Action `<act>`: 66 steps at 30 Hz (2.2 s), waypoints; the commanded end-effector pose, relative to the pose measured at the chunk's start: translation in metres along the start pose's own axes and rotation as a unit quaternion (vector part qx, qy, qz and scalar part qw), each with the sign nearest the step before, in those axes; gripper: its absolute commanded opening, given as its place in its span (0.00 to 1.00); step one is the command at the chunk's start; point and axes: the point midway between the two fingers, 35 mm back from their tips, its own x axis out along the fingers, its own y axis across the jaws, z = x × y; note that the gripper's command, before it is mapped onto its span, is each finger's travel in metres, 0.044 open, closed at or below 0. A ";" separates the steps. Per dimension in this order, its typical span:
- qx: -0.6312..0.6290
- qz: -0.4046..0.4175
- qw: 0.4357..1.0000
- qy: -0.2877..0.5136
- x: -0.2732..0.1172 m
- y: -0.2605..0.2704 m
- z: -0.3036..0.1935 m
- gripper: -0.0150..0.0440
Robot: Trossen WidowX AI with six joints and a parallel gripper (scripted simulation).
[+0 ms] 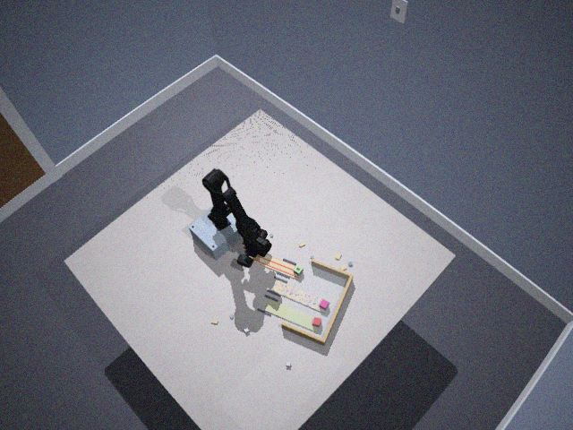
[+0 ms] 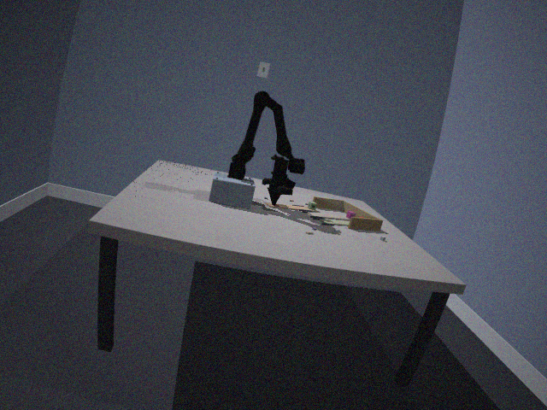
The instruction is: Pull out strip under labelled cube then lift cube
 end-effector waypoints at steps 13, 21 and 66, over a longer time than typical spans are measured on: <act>-0.001 0.002 1.000 0.014 -0.032 -0.001 0.003 0.25; -0.001 0.003 1.000 0.018 -0.043 0.001 0.000 0.25; 0.087 0.002 0.996 0.012 -0.055 0.005 0.145 1.00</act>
